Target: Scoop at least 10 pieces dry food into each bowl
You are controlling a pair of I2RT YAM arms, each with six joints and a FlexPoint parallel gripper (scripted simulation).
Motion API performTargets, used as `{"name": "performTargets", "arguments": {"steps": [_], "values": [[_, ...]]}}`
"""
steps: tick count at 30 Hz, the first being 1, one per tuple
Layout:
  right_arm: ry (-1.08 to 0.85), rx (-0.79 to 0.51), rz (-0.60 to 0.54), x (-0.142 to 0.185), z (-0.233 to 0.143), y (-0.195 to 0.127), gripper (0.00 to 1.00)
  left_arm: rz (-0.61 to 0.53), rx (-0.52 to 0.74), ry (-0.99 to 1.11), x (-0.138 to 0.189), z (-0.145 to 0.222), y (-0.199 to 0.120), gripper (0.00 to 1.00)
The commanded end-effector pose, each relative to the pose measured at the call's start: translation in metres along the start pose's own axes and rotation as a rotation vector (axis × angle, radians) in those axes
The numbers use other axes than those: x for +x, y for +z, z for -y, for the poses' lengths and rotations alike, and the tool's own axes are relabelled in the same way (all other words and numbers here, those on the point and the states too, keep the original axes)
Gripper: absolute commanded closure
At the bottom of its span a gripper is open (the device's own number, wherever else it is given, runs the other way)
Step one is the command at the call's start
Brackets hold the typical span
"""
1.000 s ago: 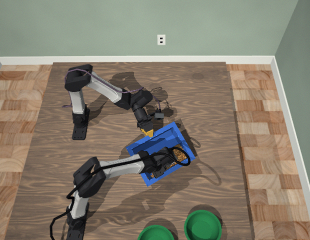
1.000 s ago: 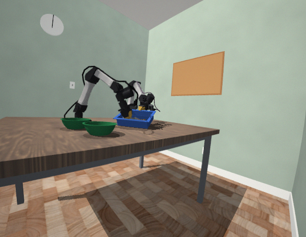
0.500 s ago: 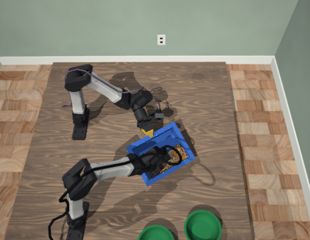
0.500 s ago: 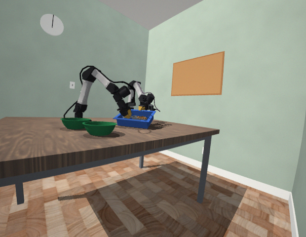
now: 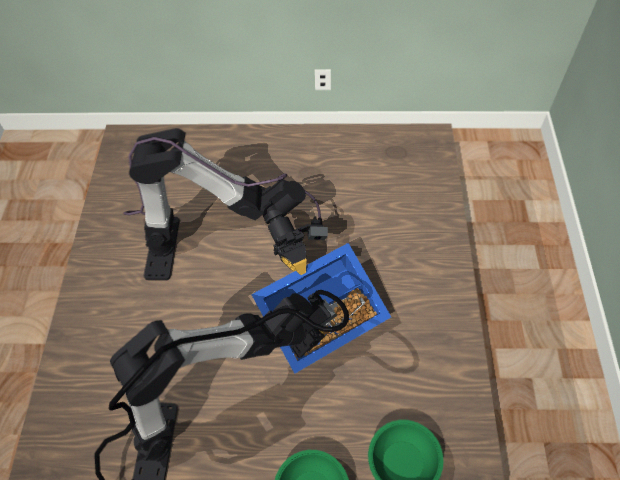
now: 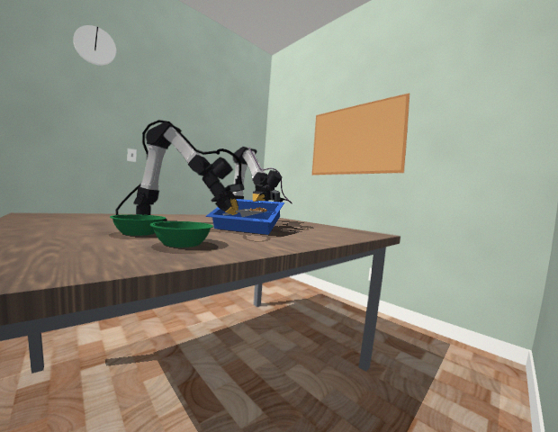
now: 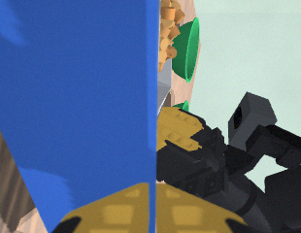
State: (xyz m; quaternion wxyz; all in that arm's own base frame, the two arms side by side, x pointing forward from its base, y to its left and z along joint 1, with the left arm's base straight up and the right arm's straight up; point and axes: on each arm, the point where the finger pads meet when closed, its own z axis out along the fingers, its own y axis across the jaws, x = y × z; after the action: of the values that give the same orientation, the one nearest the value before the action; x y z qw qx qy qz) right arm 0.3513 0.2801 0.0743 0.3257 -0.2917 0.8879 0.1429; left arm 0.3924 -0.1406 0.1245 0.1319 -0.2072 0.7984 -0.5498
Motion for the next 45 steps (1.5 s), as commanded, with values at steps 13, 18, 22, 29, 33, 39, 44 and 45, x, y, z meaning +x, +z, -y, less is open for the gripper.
{"name": "performTargets", "arguments": {"steps": [13, 18, 22, 29, 33, 39, 44, 45], "values": [[-0.062, 0.04, 0.2, -0.026, -0.012, -0.016, 1.0, -0.019, 0.006, 0.027, 0.007, -0.003, 0.002, 1.0], [-0.052, 0.025, 0.208, -0.03, -0.015, -0.017, 1.0, -0.019, 0.006, 0.027, 0.007, -0.003, 0.002, 1.0], [-0.049, 0.042, 0.221, -0.034, -0.009, -0.022, 1.0, -0.019, 0.006, 0.027, 0.007, -0.003, 0.002, 1.0], [-0.056, 0.036, 0.233, -0.041, -0.013, -0.022, 1.0, -0.017, 0.005, 0.027, 0.006, -0.003, 0.002, 1.0], [-0.016, 0.061, 0.183, -0.036, -0.011, -0.032, 1.0, -0.017, 0.005, 0.027, 0.006, -0.003, 0.002, 1.0], [-0.003, 0.069, 0.171, -0.041, -0.013, -0.041, 1.0, -0.015, 0.003, 0.027, 0.006, -0.003, 0.002, 1.0], [0.014, 0.079, 0.168, -0.052, -0.016, -0.054, 1.0, -0.015, 0.003, 0.027, 0.006, -0.003, 0.002, 1.0], [-0.002, 0.064, 0.218, -0.062, -0.017, -0.053, 1.0, -0.015, 0.003, 0.027, 0.006, -0.003, 0.002, 1.0]]}}
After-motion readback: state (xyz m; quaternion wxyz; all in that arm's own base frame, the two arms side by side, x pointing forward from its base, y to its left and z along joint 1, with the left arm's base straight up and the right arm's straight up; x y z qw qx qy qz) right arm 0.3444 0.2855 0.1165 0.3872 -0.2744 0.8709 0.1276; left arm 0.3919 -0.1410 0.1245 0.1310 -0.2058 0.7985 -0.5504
